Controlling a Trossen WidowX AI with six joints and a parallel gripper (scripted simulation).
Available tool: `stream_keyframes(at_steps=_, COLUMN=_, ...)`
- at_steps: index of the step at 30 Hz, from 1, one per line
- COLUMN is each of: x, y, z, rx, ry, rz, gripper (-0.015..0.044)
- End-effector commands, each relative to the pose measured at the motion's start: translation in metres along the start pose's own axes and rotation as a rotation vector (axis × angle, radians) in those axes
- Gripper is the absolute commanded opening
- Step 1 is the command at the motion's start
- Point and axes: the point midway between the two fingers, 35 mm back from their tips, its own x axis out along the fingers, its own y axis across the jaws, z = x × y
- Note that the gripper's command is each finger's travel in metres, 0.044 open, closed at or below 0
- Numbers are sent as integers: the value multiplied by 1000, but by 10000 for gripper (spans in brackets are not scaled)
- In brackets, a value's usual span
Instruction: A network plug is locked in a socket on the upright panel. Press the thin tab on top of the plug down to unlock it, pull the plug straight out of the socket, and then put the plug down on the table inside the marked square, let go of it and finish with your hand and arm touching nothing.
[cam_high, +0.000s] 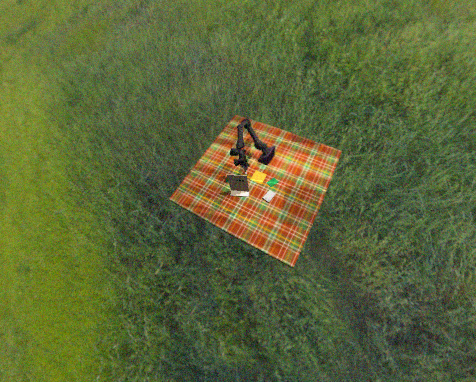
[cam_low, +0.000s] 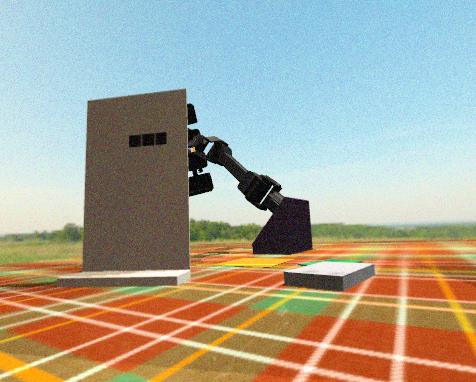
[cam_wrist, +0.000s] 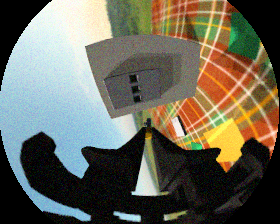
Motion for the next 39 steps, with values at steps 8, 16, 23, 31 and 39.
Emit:
stream_keyframes(at_steps=8, x=26, y=-42, z=-40, rx=136, ry=-42, rz=-239, gripper=0)
stream_keyframes(at_steps=16, x=33, y=-71, z=-64, rx=191, ry=-119, rz=-387, gripper=0)
stream_keyframes(at_steps=23, x=31, y=-95, z=-81, rx=213, ry=-216, rz=-494, gripper=0)
stream_keyframes(at_steps=31, x=24, y=-119, z=-94, rx=213, ry=-355, rz=-576, gripper=0)
stream_keyframes(at_steps=39, x=11, y=-137, z=-101, rx=189, ry=-516, rz=-610, gripper=0)
